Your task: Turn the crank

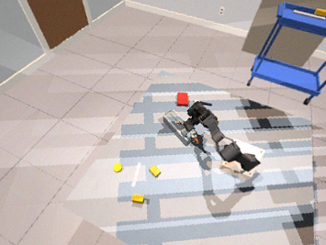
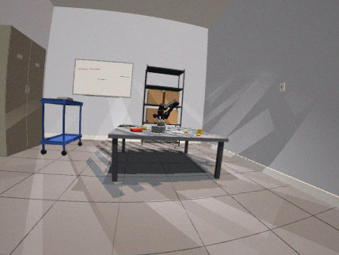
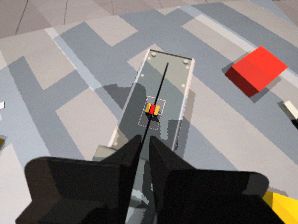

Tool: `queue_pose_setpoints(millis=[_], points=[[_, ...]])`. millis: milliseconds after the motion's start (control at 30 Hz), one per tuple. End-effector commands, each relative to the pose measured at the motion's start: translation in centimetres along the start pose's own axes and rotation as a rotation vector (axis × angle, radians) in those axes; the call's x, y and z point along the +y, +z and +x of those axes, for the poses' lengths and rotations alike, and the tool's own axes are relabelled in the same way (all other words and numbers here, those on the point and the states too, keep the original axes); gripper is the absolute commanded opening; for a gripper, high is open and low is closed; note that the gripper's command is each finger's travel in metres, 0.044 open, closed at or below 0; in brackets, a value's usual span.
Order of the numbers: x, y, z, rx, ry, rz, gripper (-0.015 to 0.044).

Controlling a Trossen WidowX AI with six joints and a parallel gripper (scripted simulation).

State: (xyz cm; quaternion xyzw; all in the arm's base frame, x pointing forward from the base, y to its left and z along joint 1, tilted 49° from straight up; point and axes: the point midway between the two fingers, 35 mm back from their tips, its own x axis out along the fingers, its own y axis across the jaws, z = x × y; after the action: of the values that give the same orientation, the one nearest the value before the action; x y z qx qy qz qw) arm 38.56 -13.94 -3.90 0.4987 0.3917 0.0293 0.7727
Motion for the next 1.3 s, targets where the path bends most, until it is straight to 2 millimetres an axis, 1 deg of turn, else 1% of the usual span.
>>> queue_pose_setpoints(millis=[0, 333, 433, 600, 667, 1267], points=[[0.0, 0.0, 0.0, 0.0, -0.001, 0.0, 0.0105], [0.0, 0.0, 0.0, 0.0, -0.001, 0.0, 0.0368], [0.1, 0.7, -0.8, 0.0, -0.002, -0.001, 0.044], [0.5, 3.0, -3.9, 0.0, -0.003, -0.001, 0.044], [0.7, 3.6, -4.8, 0.0, -0.002, -0.001, 0.044], [0.7, 3.6, -4.9, 0.0, -0.002, -0.001, 0.044]])
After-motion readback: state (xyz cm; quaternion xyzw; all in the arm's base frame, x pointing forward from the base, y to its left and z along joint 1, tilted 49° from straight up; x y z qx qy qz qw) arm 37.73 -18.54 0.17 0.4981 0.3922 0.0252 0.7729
